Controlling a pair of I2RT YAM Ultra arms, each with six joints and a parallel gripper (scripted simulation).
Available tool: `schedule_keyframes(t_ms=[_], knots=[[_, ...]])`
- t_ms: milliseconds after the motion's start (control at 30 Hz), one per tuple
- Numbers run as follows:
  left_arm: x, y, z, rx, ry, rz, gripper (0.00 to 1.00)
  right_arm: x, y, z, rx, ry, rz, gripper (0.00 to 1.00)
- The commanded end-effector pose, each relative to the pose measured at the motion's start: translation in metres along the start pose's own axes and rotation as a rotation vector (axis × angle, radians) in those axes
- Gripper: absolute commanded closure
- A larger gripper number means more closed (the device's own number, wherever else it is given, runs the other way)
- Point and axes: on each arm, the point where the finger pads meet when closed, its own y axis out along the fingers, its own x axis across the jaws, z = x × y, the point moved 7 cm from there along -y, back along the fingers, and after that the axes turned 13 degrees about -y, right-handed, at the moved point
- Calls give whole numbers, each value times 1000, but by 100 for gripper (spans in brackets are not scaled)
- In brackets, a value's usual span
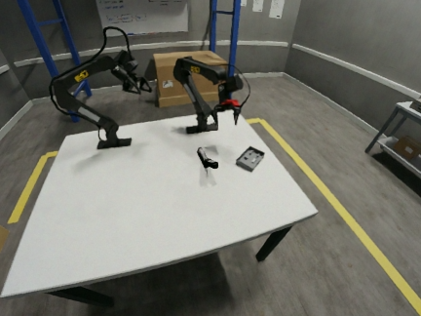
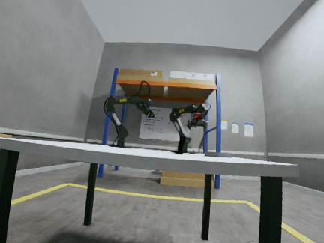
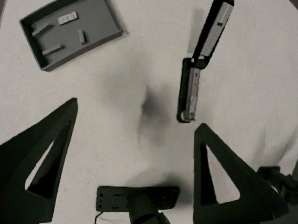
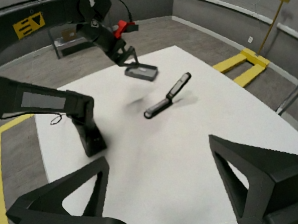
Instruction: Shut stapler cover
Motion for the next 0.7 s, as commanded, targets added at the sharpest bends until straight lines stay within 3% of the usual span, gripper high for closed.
schedule_keyframes(t_ms=[0, 433, 667], knots=[[-17, 5, -1, -116, 112, -60, 0, 1, -5, -4, 43, 40, 4, 0], [-67, 27, 28, -168, 327, -15, 0, 2, -5, -7, 32, 41, -2, 0], [-98, 35, 43, -170, 458, 67, 0, 2, -5, -7, 32, 41, -2, 0]])
